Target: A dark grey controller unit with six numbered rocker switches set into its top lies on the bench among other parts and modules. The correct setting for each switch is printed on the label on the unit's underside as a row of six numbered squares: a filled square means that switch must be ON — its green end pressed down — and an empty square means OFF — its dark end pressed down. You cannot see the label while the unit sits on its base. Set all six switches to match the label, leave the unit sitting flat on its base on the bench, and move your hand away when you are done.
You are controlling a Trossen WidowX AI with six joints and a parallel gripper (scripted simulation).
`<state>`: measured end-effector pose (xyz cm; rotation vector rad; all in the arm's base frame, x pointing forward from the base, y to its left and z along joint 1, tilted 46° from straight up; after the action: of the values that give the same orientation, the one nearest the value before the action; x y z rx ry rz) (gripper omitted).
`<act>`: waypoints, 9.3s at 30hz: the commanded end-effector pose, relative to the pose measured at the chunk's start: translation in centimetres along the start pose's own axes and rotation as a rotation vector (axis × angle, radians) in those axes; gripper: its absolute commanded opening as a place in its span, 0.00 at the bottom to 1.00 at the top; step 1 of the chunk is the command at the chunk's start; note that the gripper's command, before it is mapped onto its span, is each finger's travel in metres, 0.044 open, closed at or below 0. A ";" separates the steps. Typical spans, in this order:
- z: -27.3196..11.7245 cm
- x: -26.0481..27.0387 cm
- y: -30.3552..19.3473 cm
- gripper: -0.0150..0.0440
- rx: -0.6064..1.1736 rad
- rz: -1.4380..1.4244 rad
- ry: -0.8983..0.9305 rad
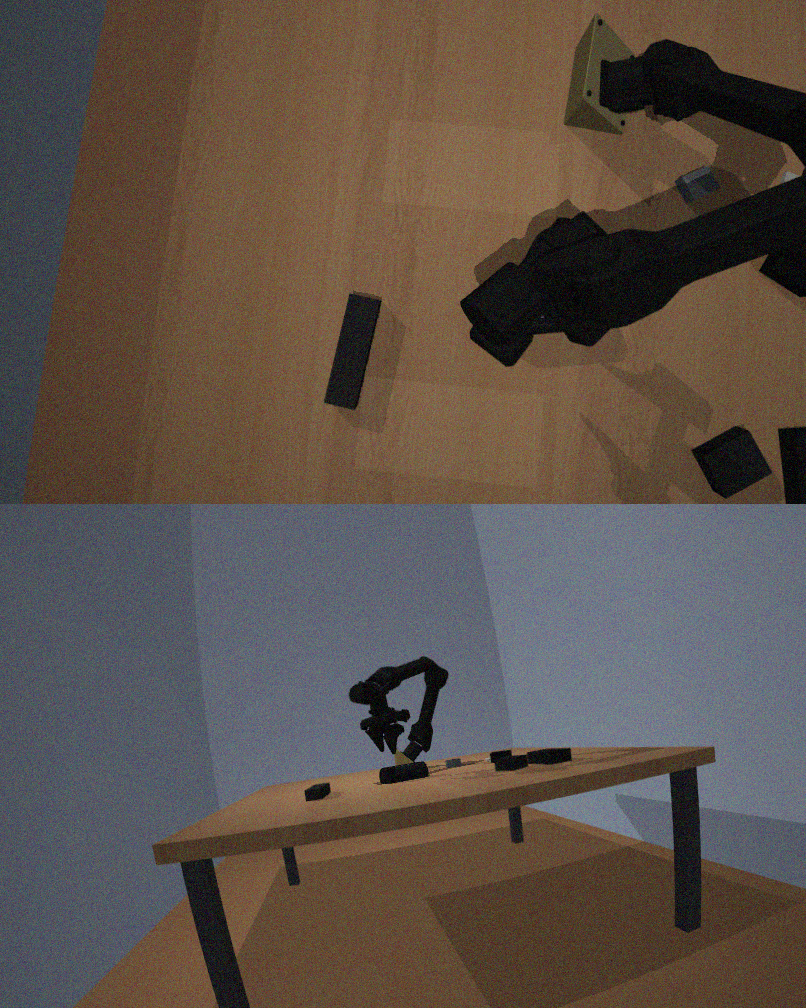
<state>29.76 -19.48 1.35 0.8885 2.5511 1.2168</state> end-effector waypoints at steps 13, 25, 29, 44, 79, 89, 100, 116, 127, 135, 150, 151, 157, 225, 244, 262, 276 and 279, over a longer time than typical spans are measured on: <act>1.4 -2.2 -0.3 1.00 0.046 -0.759 0.240; 2.1 -2.2 -0.4 1.00 0.046 -0.759 0.240; 2.7 -2.1 -0.5 1.00 0.046 -0.759 0.239; 5.0 -1.6 -0.8 1.00 0.046 -0.757 0.238; 7.2 -1.0 -1.0 0.81 0.044 -0.760 0.237; 6.6 -1.0 -0.8 0.82 0.044 -0.760 0.238; 5.7 -1.0 -0.5 0.82 0.044 -0.760 0.238; 4.5 -1.0 0.0 0.82 0.045 -0.760 0.238; 3.8 -0.9 0.4 0.82 0.045 -0.759 0.238; 3.2 -0.8 0.8 0.82 0.045 -0.759 0.238; 2.2 -0.6 1.4 0.82 0.045 -0.759 0.239; 2.1 -0.6 1.5 0.82 0.045 -0.759 0.239; 1.8 -0.5 1.8 0.82 0.045 -0.759 0.239; -1.6 1.3 5.6 0.82 0.044 -0.757 0.240; -2.3 2.0 6.8 0.82 0.044 -0.756 0.241; -2.7 2.7 7.9 0.82 0.043 -0.756 0.241; -3.5 3.2 8.6 0.82 0.043 -0.756 0.241; -3.5 3.3 8.8 0.82 0.043 -0.755 0.241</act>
<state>29.63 -15.87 10.25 -0.2474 2.6797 1.0467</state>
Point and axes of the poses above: the point midway between the two fingers, 35 mm back from their tips, its own z axis out along the fingers, its own x axis across the jaws, y = z × x, the point moved 2 cm from there along -z, back along the fingers, and after that the axes turned 7 degrees about -z, right-handed, at the moved point
